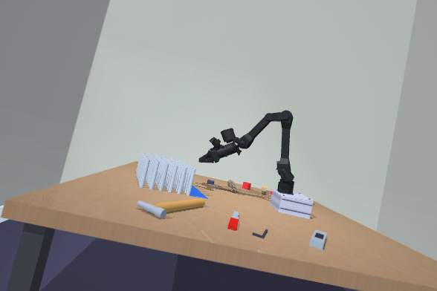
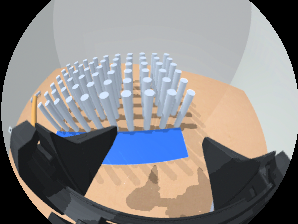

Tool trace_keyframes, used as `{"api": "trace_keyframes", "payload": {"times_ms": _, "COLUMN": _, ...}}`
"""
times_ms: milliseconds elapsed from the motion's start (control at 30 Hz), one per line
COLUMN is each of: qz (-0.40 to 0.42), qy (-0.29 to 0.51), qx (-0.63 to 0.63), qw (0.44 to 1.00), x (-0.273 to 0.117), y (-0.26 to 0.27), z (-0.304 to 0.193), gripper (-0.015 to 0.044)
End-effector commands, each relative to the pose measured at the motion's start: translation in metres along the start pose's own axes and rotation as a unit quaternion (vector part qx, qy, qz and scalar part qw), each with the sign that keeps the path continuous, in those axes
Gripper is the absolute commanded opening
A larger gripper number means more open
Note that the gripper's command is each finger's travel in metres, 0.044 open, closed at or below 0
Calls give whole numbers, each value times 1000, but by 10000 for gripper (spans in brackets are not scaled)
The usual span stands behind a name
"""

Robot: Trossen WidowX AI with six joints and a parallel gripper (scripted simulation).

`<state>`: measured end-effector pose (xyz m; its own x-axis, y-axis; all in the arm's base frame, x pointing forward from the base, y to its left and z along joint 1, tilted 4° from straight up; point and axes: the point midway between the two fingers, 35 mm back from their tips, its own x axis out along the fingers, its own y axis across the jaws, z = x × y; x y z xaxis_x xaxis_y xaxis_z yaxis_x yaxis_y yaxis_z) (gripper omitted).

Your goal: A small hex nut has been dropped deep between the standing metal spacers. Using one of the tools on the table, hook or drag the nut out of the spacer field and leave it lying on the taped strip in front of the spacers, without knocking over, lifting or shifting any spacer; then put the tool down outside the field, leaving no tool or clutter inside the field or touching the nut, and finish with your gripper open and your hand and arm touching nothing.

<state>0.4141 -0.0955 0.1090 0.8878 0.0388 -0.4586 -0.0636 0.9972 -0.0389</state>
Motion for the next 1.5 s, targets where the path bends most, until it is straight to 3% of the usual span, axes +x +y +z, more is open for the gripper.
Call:
{"api": "trace_keyframes", "payload": {"times_ms": 0, "qz": -39, "qy": 106, "qx": -162, "qw": 980, "x": 8, "y": -72, "z": -21, "gripper": 440}}
{"api": "trace_keyframes", "payload": {"times_ms": 367, "qz": -16, "qy": 230, "qx": -326, "qw": 917, "x": -7, "y": -150, "z": -50, "gripper": 440}}
{"api": "trace_keyframes", "payload": {"times_ms": 800, "qz": 103, "qy": 337, "qx": -484, "qw": 801, "x": -53, "y": -224, "z": -94, "gripper": 440}}
{"api": "trace_keyframes", "payload": {"times_ms": 1100, "qz": 222, "qy": 360, "qx": -564, "qw": 709, "x": -97, "y": -260, "z": -125, "gripper": 440}}
{"api": "trace_keyframes", "payload": {"times_ms": 1467, "qz": 350, "qy": 331, "qx": -622, "qw": 617, "x": -150, "y": -284, "z": -154, "gripper": 440}}
